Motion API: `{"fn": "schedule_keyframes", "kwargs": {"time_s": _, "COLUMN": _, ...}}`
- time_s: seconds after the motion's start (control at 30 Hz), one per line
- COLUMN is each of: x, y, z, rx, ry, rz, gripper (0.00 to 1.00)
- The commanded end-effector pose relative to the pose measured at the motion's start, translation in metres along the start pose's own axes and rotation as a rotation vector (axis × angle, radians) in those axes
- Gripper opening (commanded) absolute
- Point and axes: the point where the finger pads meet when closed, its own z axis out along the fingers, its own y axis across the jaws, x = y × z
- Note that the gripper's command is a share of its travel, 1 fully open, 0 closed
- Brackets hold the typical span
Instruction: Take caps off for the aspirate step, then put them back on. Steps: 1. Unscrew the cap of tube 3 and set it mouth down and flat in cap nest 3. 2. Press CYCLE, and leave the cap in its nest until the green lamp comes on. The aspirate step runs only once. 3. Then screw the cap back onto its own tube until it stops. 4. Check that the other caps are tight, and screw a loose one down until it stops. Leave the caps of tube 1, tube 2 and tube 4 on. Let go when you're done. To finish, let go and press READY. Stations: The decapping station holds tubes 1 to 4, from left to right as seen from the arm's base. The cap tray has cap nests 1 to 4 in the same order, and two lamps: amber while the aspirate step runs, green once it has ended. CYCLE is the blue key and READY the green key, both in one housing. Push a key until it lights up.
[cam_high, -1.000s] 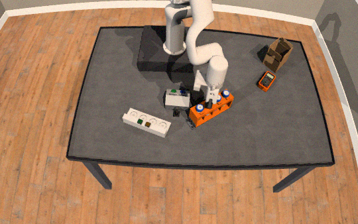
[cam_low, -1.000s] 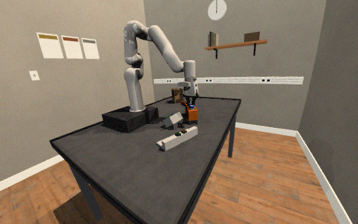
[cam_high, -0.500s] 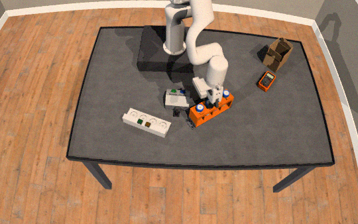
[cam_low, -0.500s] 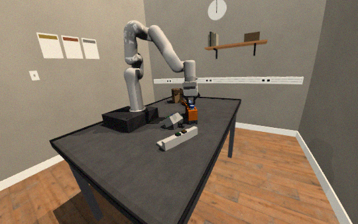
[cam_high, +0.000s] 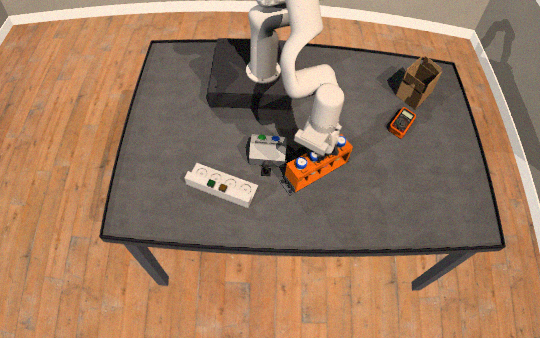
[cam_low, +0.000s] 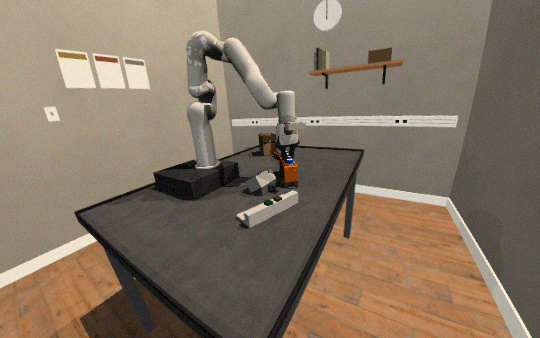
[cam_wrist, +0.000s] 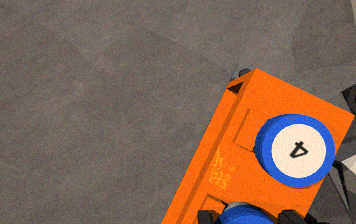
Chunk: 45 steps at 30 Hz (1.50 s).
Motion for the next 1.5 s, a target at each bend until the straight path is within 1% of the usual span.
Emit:
{"fn": "schedule_keyframes", "kwargs": {"time_s": 0.0, "x": 0.0007, "y": -0.0011, "z": -0.0012, "rx": 0.000, "ry": 0.007, "rz": -0.262, "gripper": 0.00}}
{"fn": "schedule_keyframes", "kwargs": {"time_s": 0.03, "x": 0.0007, "y": -0.0011, "z": -0.0012, "rx": 0.000, "ry": 0.007, "rz": -0.312, "gripper": 0.00}}
{"fn": "schedule_keyframes", "kwargs": {"time_s": 0.27, "x": 0.0007, "y": -0.0011, "z": -0.0013, "rx": -0.001, "ry": 0.007, "rz": -0.333, "gripper": 0.00}}
{"fn": "schedule_keyframes", "kwargs": {"time_s": 0.3, "x": 0.0007, "y": -0.0011, "z": -0.0013, "rx": -0.001, "ry": 0.007, "rz": -0.333, "gripper": 0.46}}
{"fn": "schedule_keyframes", "kwargs": {"time_s": 0.7, "x": 0.0007, "y": -0.0011, "z": -0.0013, "rx": -0.001, "ry": 0.007, "rz": -0.333, "gripper": 0.46}}
{"fn": "schedule_keyframes", "kwargs": {"time_s": 0.83, "x": 0.0007, "y": -0.0011, "z": -0.0011, "rx": 0.001, "ry": 0.006, "rz": -0.027, "gripper": 0.46}}
{"fn": "schedule_keyframes", "kwargs": {"time_s": 1.17, "x": 0.0007, "y": -0.0011, "z": -0.0011, "rx": 0.002, "ry": 0.006, "rz": 0.466, "gripper": 0.46}}
{"fn": "schedule_keyframes", "kwargs": {"time_s": 1.23, "x": 0.0007, "y": -0.0011, "z": -0.0011, "rx": 0.002, "ry": 0.006, "rz": 0.466, "gripper": 0.46}}
{"fn": "schedule_keyframes", "kwargs": {"time_s": 1.3, "x": 0.0007, "y": -0.0011, "z": -0.0011, "rx": 0.003, "ry": 0.006, "rz": 0.653, "gripper": 0.46}}
{"fn": "schedule_keyframes", "kwargs": {"time_s": 1.47, "x": 0.0007, "y": -0.0011, "z": -0.0011, "rx": 0.004, "ry": 0.005, "rz": 0.880, "gripper": 0.46}}
